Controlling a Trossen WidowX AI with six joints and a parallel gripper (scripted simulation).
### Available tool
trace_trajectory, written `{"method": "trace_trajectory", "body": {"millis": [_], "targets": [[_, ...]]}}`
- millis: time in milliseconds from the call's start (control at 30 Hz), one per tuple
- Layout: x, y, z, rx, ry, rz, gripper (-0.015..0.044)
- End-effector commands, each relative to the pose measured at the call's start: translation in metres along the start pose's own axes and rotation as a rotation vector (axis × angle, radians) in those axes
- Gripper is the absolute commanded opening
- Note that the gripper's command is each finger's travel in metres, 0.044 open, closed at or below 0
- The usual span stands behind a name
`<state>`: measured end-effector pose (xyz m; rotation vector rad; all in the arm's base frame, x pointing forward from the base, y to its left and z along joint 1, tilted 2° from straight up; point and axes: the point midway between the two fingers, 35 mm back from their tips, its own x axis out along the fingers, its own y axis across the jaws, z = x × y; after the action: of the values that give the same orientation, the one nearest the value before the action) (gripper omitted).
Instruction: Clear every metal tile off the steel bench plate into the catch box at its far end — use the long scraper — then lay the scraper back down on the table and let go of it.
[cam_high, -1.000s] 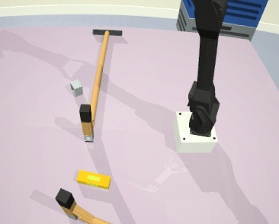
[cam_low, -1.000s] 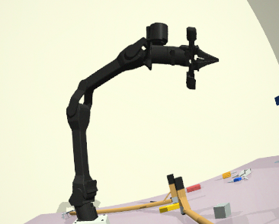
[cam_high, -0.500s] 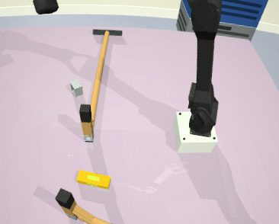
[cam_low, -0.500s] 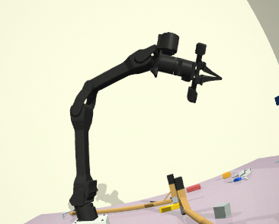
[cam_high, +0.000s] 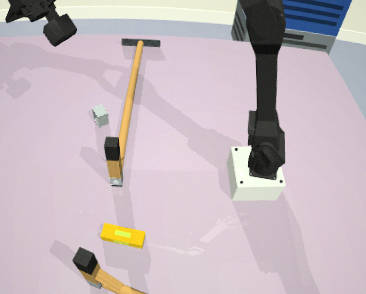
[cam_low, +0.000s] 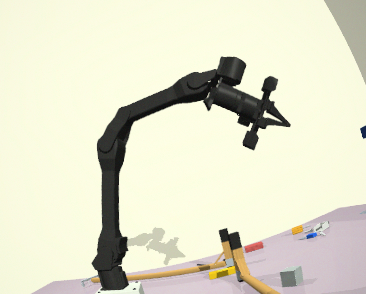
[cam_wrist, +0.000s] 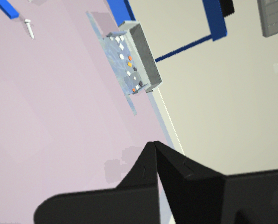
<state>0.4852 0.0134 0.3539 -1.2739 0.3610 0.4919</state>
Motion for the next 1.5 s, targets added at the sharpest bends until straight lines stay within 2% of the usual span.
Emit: {"method": "trace_trajectory", "body": {"millis": [0,733,1467], "targets": [[0.007,0.012,0.007,-0.05,-0.003,0.043,0.0],[0.025,0.08,0.064,-0.4,-0.085,0.277,0.0],[0.023,0.151,0.113,-0.779,-0.212,0.491,0.0]]}}
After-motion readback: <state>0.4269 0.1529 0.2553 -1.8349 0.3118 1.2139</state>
